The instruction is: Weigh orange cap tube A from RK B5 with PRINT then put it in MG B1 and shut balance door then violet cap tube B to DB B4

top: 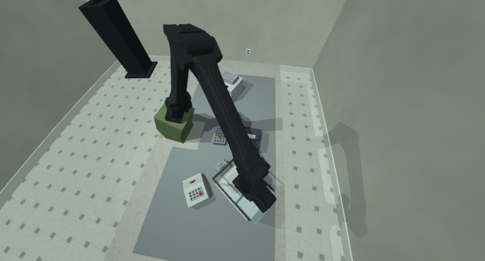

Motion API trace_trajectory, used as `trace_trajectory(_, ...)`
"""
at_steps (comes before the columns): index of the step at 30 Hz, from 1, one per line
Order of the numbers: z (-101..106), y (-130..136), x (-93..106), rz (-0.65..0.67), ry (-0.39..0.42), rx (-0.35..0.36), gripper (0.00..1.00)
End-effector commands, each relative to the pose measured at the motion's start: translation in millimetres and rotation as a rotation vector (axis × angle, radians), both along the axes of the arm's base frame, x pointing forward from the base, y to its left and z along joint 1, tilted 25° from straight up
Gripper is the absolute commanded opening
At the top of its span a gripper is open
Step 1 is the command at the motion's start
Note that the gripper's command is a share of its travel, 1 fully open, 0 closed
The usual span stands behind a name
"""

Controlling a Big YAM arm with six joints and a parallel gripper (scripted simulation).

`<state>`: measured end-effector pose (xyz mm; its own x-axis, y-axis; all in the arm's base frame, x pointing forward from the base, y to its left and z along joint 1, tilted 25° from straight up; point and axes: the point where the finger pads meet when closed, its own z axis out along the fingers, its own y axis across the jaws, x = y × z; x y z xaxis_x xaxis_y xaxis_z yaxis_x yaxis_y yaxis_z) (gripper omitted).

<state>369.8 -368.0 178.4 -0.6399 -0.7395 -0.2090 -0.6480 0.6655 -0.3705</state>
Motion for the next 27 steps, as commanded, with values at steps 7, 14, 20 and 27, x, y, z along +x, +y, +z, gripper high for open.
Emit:
trace_trajectory(7, 14.9, -6.5, 5.5, -0.002, -0.023, -0.029, 0.3)
trace_trajectory(14, 14.9, -6.5, 5.5, -0.002, -0.023, -0.029, 0.3)
trace_trajectory(20, 14.9, -6.5, 5.5, -0.002, -0.023, -0.029, 0.3)
trace_trajectory(27, 42.0, -10.9, 2.3, -0.002, -0.043, -0.059, 0.3)
